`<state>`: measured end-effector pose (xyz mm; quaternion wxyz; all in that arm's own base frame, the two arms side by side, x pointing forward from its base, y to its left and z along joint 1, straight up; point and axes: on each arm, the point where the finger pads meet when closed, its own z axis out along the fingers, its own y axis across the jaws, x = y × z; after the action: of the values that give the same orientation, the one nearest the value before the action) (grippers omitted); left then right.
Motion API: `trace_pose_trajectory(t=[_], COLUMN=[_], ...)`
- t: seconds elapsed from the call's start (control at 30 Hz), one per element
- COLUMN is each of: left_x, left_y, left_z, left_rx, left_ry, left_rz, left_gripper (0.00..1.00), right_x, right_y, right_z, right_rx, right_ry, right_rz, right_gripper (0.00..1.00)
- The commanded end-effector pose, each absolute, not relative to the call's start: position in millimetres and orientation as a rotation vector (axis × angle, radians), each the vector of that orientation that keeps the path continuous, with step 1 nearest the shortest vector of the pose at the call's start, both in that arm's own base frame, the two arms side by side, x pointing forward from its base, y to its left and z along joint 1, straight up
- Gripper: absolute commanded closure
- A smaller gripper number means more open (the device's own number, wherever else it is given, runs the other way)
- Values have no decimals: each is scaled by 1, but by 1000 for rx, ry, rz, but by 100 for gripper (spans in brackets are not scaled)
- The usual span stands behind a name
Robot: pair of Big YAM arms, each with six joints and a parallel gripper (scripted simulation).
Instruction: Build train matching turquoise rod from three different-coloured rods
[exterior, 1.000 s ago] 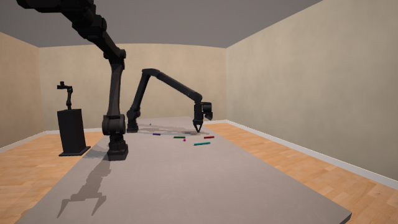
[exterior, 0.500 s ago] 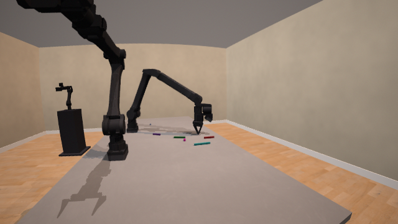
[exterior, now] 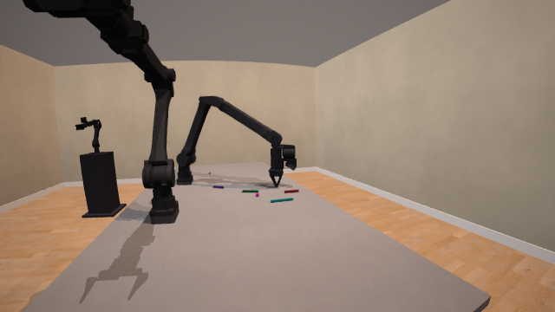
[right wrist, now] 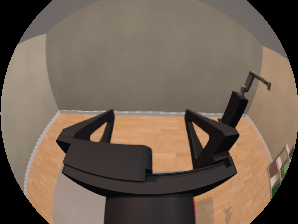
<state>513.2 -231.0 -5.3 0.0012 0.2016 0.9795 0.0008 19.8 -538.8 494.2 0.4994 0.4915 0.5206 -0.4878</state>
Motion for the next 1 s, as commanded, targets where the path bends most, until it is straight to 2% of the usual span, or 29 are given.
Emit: trace_pose_trajectory(t=[0.0,0.9,0.97], left_x=[515,515,515], left_y=[-235,-235,-235], left_z=[-7,-7,-7], left_rx=[664,664,664], left_ry=[3061,3061,3061], left_rz=[-7,-7,-7], left_gripper=[96,96,92], right_x=[17,17,17], right_y=[-545,-545,-545], right_z=[501,501,501], right_rx=[1185,1185,1185], right_ry=[1224,1224,1224], right_rz=[-1185,-1185,-1185], right_gripper=[0,0,0])
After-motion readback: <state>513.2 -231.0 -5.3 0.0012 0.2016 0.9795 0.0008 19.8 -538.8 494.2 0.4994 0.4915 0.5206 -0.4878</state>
